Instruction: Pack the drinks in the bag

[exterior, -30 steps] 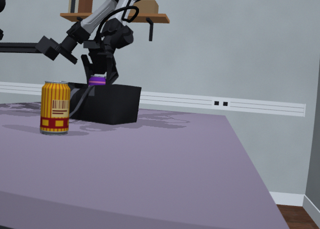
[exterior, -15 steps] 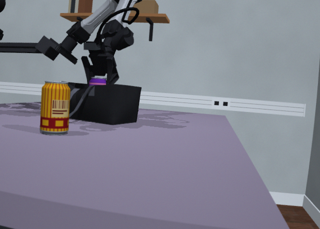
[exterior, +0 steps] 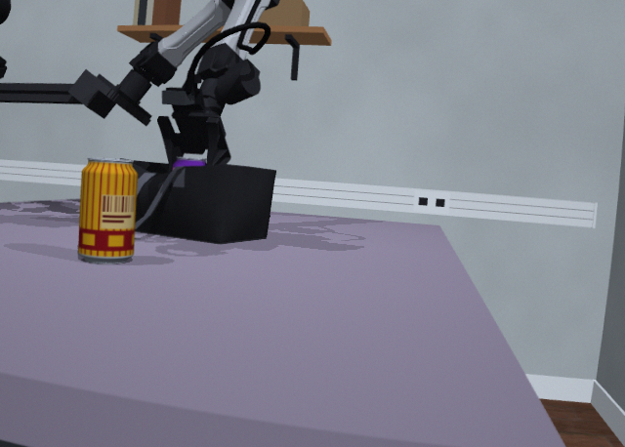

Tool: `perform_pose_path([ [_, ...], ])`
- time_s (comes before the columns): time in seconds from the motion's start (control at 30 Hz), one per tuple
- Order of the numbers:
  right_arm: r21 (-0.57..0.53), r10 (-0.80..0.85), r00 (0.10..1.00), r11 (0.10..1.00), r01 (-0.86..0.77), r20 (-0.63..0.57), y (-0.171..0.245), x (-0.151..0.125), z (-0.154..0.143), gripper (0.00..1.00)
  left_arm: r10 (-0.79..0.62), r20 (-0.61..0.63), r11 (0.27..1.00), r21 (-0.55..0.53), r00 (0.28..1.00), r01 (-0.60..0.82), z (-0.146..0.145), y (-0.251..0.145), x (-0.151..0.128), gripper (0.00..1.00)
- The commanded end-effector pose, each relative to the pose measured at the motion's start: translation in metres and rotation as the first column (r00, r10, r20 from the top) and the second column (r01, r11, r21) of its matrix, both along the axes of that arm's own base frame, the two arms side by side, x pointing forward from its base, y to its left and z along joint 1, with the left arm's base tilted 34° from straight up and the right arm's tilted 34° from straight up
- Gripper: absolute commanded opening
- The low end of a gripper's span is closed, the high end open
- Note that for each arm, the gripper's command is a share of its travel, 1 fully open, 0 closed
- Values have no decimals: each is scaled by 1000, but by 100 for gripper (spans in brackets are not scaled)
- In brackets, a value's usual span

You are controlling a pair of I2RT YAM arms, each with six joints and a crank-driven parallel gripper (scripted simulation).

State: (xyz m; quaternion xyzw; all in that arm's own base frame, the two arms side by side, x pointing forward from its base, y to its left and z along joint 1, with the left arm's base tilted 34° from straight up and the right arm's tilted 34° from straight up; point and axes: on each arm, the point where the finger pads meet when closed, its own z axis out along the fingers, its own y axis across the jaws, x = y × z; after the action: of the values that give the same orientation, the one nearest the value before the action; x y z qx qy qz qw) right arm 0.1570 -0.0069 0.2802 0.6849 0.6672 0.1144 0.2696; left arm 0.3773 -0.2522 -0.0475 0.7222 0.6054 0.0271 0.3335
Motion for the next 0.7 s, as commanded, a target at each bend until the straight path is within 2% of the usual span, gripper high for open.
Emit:
perform_pose_path([
  [0.0, -2, -13, 1000, 1000, 13, 17, -1, 0, 7, 100, -25, 54, 998, -64, 998, 28, 21, -18, 13, 74],
  [0.07, -2, -13, 1000, 1000, 13, 17, -1, 0, 7, 100, -44, 30, 998, -43, 999, 45, 4, -21, 7, 74],
  [0.17, -2, -13, 1000, 1000, 13, 17, -1, 0, 7, 100, -22, 55, 998, -60, 998, 26, 16, -14, 17, 74],
  [0.23, -2, -13, 1000, 1000, 13, 17, -1, 0, 7, 100, -45, 31, 998, -44, 999, 46, 1, -20, 9, 74],
  [0.3, -2, -13, 1000, 1000, 13, 17, -1, 0, 7, 100, -26, 45, 998, -54, 999, 29, 9, -14, 16, 74],
  [0.33, -2, -13, 1000, 1000, 13, 17, -1, 0, 7, 100, -22, 29, 999, -43, 999, 23, -1, -11, 16, 74],
  [0.47, -2, -13, 1000, 1000, 13, 17, -1, 0, 7, 100, -45, 41, 998, -50, 998, 47, 4, -20, 12, 74],
  [0.5, -2, -13, 1000, 1000, 13, 17, -1, 0, 7, 100, -38, 62, 997, -72, 997, 42, 19, -24, 15, 74],
  [0.6, -2, -13, 1000, 1000, 13, 17, -1, 0, 7, 100, -38, 62, 997, -72, 997, 42, 19, -24, 15, 74],
  [0.63, -2, -13, 1000, 1000, 13, 17, -1, 0, 7, 100, -38, 64, 997, -72, 997, 42, 20, -24, 15, 89],
  [0.67, -2, -13, 1000, 1000, 13, 17, -1, 0, 7, 100, -38, 64, 997, -72, 997, 42, 20, -24, 15, 89],
])
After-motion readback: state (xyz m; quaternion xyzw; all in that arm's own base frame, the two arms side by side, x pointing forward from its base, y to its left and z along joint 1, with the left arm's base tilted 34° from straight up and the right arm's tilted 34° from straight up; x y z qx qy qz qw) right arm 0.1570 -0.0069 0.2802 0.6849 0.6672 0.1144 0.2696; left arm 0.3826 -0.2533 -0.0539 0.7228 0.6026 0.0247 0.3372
